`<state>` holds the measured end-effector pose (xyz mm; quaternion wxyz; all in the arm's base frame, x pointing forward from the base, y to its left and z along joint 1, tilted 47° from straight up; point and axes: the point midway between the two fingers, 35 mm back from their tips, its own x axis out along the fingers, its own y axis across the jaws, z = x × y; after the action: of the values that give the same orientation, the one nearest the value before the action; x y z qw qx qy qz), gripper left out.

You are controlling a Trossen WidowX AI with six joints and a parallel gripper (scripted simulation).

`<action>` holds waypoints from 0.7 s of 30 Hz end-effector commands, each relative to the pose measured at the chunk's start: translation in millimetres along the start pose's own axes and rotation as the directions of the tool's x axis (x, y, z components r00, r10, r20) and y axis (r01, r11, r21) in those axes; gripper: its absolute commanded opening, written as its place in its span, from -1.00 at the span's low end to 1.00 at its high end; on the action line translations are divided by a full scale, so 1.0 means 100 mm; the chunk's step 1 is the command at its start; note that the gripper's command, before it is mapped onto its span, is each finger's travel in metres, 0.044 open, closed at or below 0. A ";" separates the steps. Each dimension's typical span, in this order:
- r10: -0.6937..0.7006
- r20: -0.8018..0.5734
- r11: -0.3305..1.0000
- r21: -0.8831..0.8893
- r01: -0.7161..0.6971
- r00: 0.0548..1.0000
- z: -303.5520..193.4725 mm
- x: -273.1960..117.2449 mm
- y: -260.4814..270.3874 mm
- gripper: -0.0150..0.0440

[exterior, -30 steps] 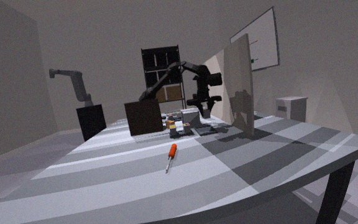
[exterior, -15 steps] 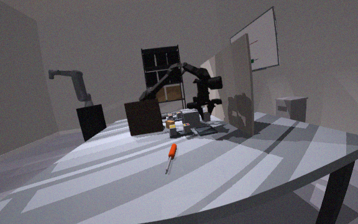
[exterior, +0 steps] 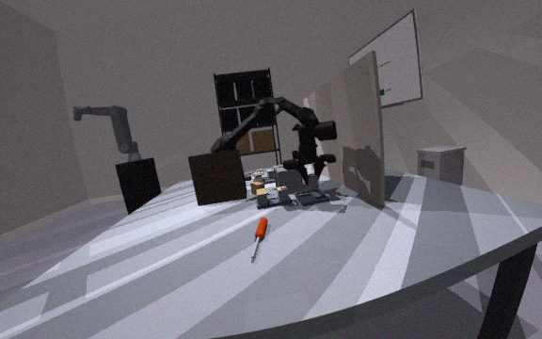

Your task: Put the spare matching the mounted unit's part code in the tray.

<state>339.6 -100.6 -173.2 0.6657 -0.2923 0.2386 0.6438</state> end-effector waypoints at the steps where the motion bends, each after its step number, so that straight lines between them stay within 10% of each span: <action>1: -0.001 0.005 1.000 0.009 0.001 1.000 0.00 0.06 0.02 -0.49; 21: 0.000 0.010 1.000 0.008 0.000 1.000 0.03 0.28 0.05 -0.49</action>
<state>337.4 -81.9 -187.8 0.6660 -0.2912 0.2369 0.6446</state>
